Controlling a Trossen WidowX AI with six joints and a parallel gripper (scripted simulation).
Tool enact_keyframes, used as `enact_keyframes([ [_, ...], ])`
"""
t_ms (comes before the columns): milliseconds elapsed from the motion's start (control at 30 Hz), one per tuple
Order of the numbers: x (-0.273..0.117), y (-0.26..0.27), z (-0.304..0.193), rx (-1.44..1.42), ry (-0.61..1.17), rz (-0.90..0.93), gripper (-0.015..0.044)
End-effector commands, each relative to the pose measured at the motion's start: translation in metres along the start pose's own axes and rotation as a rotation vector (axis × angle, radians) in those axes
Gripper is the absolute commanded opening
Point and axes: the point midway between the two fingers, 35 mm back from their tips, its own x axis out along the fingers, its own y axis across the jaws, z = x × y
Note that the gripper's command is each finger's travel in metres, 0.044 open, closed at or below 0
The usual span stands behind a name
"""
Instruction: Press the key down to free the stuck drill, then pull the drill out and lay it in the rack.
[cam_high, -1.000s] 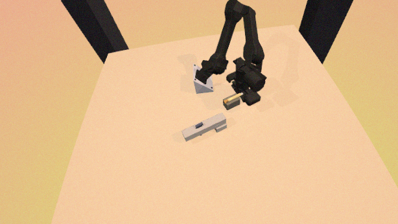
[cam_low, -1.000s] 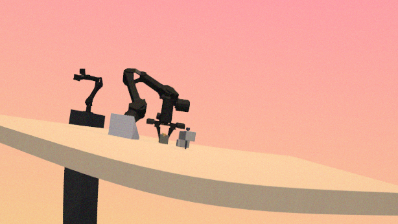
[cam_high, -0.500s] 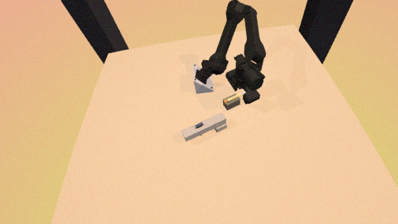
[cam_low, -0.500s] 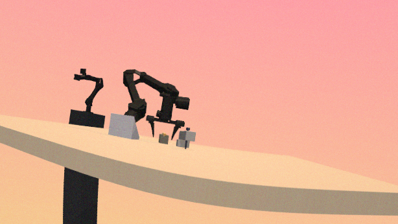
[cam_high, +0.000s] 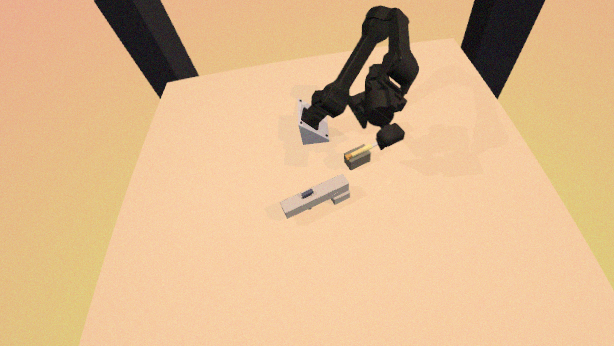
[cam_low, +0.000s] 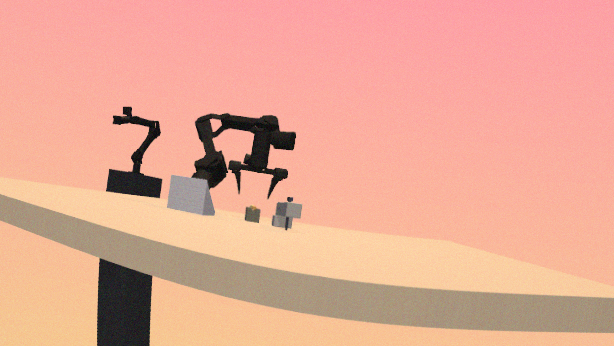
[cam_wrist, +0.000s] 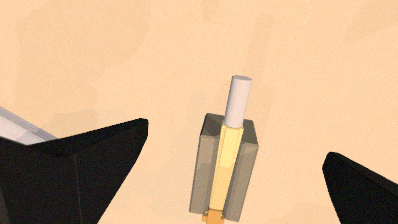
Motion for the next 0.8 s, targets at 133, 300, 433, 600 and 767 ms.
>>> enact_keyframes([
  [133, -0.008, -0.016, -0.033, 0.203, 0.098, -0.050, 0.0440],
  [300, -0.010, -0.027, -0.099, 0.675, 0.237, -0.103, 0.0440],
  [433, -0.014, -0.024, -0.159, 1.098, 0.351, -0.191, 0.0440],
  [600, -0.018, -0.015, -0.205, 1.428, 0.432, -0.287, 0.0440],
  [767, -0.022, 0.002, -0.249, 1.757, 0.504, -0.410, 0.0440],
])
